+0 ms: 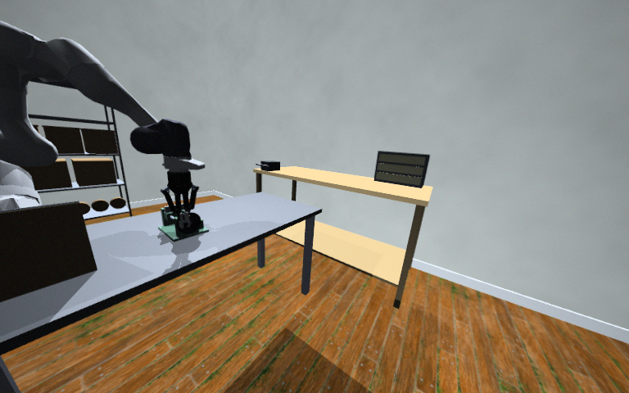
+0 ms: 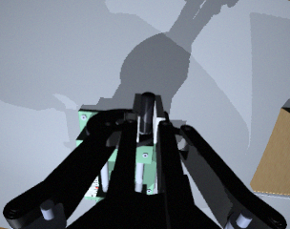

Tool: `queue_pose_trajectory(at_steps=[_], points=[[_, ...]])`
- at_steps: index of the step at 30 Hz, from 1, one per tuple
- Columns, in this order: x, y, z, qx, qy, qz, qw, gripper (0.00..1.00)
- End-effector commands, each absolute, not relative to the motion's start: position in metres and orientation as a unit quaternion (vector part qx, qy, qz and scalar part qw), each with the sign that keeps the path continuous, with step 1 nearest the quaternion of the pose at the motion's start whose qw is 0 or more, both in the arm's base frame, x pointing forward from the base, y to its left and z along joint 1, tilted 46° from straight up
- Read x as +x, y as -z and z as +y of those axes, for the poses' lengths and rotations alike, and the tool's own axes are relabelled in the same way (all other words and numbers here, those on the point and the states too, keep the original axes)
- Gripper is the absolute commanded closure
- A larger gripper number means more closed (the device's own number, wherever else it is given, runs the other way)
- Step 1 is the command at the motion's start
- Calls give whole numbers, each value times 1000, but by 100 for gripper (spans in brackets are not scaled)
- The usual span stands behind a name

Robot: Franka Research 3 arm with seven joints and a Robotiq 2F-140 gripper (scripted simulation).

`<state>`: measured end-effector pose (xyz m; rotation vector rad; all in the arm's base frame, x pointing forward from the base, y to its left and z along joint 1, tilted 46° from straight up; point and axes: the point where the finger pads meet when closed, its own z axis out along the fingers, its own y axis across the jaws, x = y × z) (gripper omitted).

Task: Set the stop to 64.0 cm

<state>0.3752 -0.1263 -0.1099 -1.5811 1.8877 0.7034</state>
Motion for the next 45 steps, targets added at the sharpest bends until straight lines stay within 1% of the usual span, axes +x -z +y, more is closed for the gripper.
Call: queue_pose_trajectory(at_steps=[1,22,45], points=[[383,104,-135,-591,-260,708,287,96],[412,101,-144,-591,-260,708,287,96],[435,114,-136,-591,-260,708,287,96]])
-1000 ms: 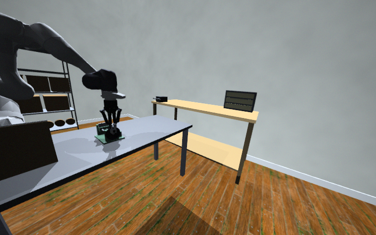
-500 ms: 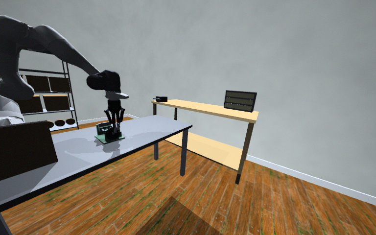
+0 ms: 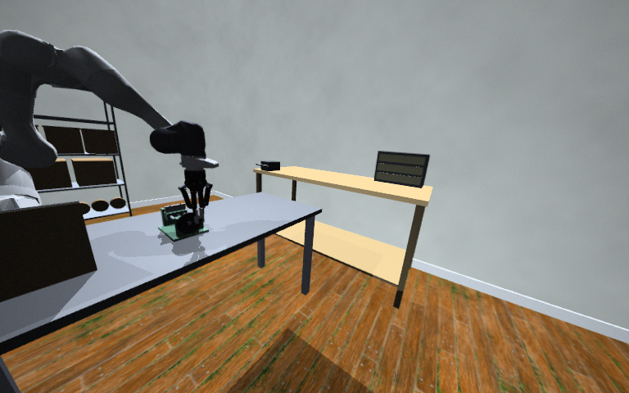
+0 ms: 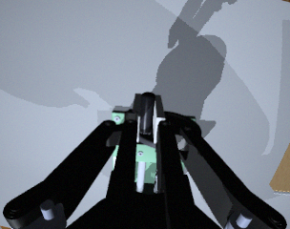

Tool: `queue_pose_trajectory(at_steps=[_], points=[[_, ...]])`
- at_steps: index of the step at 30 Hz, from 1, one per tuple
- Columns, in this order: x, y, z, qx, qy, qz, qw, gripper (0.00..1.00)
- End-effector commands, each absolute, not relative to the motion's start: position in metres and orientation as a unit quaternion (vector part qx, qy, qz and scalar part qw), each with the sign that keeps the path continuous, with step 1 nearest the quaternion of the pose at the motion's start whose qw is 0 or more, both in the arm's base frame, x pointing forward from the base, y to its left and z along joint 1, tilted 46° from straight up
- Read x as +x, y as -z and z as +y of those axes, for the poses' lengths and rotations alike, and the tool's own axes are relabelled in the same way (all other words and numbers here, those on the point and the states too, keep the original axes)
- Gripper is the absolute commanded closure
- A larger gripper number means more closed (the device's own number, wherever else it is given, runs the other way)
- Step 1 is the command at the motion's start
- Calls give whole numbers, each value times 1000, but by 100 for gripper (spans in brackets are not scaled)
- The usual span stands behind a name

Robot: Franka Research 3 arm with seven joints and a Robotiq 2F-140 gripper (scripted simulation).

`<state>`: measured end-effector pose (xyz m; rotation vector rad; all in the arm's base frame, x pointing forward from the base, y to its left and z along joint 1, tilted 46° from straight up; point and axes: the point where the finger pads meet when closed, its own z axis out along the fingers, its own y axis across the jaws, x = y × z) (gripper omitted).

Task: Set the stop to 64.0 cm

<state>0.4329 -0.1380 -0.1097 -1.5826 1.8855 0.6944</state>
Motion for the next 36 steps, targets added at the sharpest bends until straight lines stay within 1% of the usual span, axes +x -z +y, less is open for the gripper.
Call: queue_pose_trajectory(at_steps=[1,36], points=[[435,114,-136,-591,-260,708,287,96],[438,138,-111,-591,-260,708,287,96]])
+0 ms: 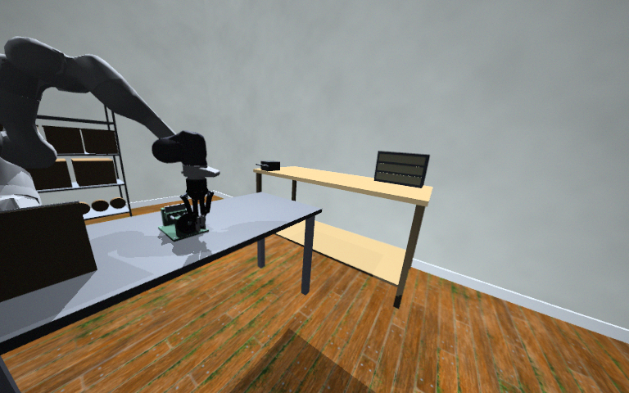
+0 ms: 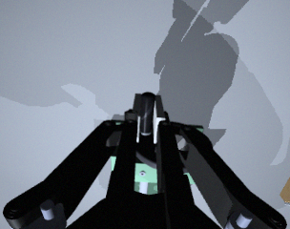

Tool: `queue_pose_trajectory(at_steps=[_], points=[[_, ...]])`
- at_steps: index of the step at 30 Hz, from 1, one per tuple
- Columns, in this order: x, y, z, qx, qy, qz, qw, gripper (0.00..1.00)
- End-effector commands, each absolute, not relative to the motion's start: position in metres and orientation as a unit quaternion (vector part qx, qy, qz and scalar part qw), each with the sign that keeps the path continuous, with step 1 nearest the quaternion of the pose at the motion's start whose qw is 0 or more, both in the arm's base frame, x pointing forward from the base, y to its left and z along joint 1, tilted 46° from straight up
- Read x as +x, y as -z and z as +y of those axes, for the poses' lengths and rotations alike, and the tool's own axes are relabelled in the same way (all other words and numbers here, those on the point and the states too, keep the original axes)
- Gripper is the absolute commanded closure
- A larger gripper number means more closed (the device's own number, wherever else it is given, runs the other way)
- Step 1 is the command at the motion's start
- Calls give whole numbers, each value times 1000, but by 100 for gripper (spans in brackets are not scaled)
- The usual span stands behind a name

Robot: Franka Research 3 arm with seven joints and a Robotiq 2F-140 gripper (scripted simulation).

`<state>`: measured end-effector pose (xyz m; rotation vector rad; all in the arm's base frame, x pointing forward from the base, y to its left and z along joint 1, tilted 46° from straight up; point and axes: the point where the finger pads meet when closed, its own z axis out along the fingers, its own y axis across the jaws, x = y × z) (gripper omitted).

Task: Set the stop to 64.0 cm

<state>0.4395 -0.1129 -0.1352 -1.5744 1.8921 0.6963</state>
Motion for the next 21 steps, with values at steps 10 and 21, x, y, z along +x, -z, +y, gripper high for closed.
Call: queue_pose_trajectory(at_steps=[10,21], points=[[436,141,-108,-591,-260,708,287,96],[434,142,-106,-591,-260,708,287,96]])
